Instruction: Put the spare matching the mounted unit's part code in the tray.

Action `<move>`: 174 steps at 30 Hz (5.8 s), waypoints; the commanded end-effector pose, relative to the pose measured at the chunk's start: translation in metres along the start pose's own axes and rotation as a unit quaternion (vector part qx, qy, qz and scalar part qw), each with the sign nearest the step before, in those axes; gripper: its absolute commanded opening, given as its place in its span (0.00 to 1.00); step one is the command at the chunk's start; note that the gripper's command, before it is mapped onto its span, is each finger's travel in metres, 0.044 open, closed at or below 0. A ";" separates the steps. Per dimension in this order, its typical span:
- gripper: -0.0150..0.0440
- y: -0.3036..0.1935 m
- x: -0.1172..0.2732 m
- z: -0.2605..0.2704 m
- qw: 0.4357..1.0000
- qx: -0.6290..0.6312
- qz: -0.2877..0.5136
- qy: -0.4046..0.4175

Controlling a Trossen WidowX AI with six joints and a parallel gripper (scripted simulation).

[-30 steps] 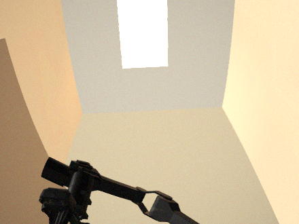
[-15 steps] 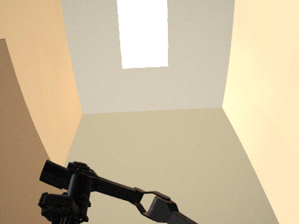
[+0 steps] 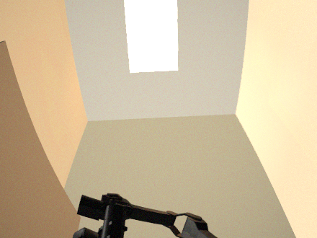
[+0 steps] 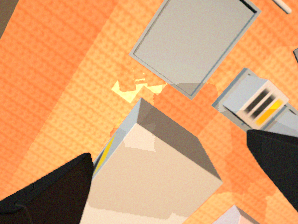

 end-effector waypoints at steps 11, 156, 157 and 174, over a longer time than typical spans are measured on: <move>1.00 -0.038 -0.011 -0.106 0.915 -0.404 -0.008 -0.008; 0.25 -0.038 -0.035 -0.101 0.920 -0.392 -0.003 -0.022; 0.25 -0.038 -0.031 -0.102 0.919 -0.393 -0.003 -0.022; 0.25 0.000 -0.014 -0.089 0.919 -0.395 -0.003 -0.020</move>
Point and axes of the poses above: the point midway between the two fingers, 35 mm back from their tips, its own x axis back along the fingers, its own z axis across the jaws, y = z × x, the point moved 6 cm from there along x, back along the fingers, and after that the axes turned 13 degrees about x, right-handed, at the moved point
